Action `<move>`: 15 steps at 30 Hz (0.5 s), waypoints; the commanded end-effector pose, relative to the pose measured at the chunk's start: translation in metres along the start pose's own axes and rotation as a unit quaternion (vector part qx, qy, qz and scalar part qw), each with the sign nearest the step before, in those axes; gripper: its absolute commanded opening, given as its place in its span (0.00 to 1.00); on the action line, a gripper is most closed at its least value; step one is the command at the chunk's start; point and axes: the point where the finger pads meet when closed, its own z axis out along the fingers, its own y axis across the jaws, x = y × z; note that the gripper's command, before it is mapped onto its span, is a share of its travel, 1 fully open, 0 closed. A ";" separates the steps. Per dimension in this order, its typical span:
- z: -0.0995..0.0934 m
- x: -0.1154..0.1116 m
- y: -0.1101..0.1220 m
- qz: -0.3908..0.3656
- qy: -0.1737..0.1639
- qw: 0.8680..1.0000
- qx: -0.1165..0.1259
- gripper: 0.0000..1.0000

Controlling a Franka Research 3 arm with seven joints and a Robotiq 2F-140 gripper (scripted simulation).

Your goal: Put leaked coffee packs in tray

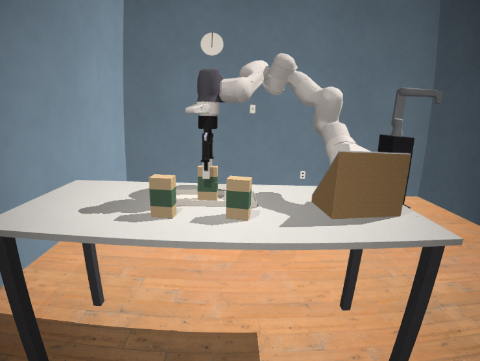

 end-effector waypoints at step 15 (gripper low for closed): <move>-0.074 0.001 -0.001 0.001 0.002 1.000 0.000 0.55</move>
